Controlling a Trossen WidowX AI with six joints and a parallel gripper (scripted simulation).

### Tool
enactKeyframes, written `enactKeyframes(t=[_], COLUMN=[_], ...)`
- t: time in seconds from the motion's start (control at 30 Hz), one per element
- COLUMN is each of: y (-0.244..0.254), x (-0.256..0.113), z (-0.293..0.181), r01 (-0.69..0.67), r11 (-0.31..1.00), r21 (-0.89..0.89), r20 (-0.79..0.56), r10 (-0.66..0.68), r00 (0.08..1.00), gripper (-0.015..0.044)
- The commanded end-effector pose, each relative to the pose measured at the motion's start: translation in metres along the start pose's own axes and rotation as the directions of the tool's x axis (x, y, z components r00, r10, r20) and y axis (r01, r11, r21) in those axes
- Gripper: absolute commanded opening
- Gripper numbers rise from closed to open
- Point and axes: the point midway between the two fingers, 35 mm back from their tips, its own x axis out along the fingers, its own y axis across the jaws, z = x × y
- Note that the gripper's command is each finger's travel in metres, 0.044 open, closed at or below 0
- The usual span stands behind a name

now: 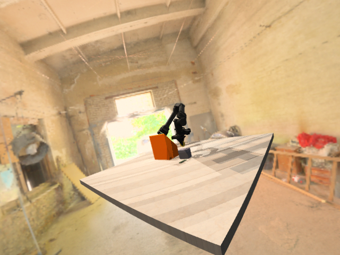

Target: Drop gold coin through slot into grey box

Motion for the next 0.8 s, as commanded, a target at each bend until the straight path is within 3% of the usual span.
enactKeyframes(t=[0.0, 0.77], y=[0.0076, 0.0075], x=[0.0008, 0.0014], z=[-0.0019, -0.0031], r01=[-0.004, -0.001], r11=[1.0, 1.0], r21=[-0.002, -0.003], r20=[0.002, -0.001], r10=[0.004, 0.001], r00=[1.0, 1.0], gripper=[0.0, 0.0])
